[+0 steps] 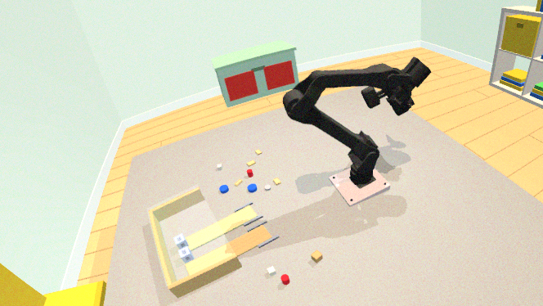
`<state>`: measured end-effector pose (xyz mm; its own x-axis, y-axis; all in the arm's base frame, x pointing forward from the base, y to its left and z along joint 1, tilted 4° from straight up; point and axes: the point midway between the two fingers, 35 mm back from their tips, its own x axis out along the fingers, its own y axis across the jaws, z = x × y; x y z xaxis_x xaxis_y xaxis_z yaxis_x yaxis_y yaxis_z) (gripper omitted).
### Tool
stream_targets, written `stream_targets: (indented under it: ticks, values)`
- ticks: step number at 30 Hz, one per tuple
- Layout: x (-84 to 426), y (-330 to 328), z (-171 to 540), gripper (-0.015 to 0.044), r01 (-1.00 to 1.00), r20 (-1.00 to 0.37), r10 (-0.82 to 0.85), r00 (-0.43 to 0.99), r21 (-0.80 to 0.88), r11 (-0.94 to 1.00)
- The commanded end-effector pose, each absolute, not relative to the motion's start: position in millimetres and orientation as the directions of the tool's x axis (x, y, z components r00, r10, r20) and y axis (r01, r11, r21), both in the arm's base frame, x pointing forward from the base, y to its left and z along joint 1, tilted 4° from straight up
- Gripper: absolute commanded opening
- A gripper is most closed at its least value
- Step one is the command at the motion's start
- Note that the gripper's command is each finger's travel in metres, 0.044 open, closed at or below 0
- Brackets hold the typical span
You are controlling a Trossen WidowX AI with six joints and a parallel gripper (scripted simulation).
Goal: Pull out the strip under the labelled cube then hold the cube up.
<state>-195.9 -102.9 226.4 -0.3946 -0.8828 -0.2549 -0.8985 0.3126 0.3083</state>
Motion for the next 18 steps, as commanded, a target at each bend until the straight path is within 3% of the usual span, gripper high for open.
stream_targets:
  ticks: [1, 11, 18]
  values:
    - [-197.1, -101.1, 226.1, 0.0400, -0.894, -0.257, -0.878, -0.404, 0.314, 0.319]
    - [-232.9, 19.8, 214.6, 0.0400, -0.595, -0.380, -0.466, -0.799, 0.611, 0.521]
    - [-211.8, 119.0, 208.6, 0.0400, -0.415, -0.454, -0.041, -0.890, 0.769, 0.486]
